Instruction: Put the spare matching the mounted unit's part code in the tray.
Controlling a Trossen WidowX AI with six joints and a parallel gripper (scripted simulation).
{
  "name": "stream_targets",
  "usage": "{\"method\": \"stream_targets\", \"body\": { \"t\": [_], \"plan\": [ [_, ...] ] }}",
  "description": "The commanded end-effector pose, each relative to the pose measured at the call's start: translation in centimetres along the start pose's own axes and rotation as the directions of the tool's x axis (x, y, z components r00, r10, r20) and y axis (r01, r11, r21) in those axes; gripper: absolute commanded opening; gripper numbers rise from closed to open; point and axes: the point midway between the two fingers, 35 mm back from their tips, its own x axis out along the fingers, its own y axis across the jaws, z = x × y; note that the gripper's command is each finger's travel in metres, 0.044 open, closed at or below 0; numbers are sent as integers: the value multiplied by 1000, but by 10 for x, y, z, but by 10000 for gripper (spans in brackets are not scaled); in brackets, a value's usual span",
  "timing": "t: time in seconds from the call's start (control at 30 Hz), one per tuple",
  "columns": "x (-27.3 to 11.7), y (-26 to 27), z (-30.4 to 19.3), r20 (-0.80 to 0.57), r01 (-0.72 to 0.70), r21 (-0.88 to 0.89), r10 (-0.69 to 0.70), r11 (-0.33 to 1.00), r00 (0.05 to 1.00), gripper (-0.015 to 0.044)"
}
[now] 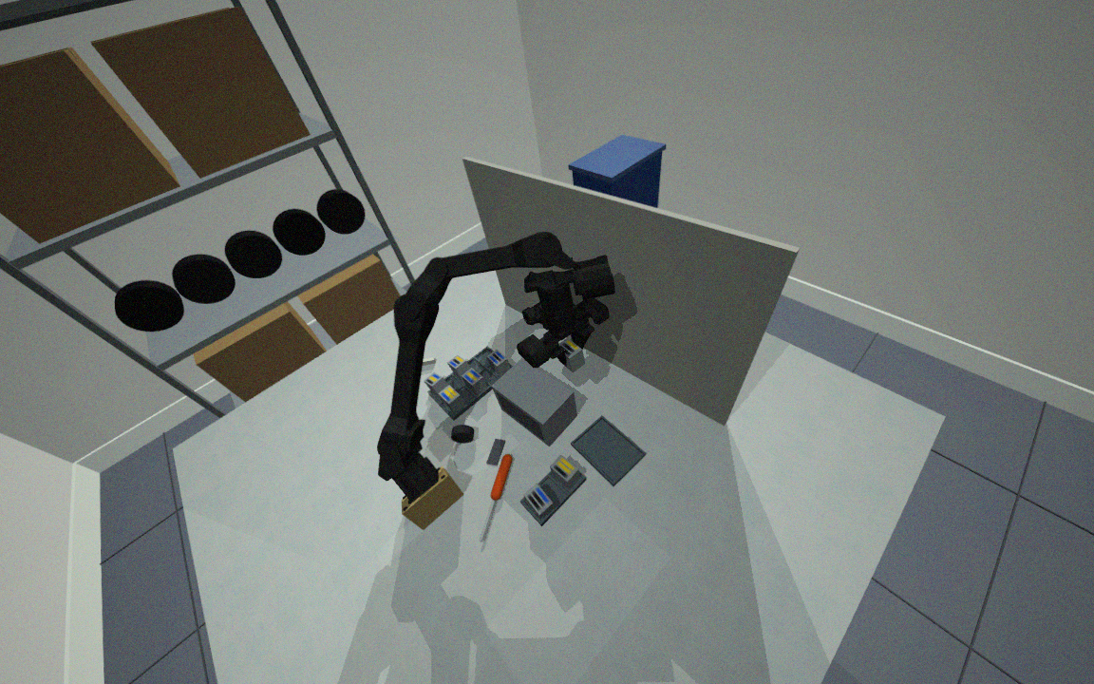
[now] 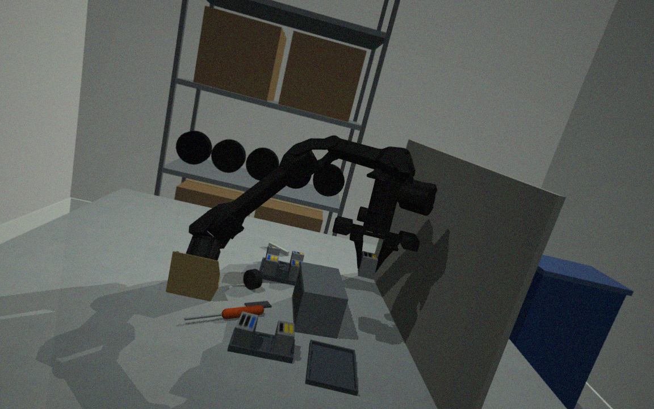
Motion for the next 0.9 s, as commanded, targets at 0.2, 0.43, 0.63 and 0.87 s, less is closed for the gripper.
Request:
{"method": "stream_targets", "body": {
  "t": [0.2, 0.43, 0.63, 0.87],
  "plan": [
    [6, 9, -68, 21, -16, -21, 16, 1000, 1000, 0],
    [15, 19, -112, 45, -25, -51, 27, 998, 999, 0],
    [23, 29, -139, 64, -28, -71, 33, 997, 997, 0],
    [25, 28, -139, 64, -28, -71, 33, 997, 997, 0]
  ]
}}
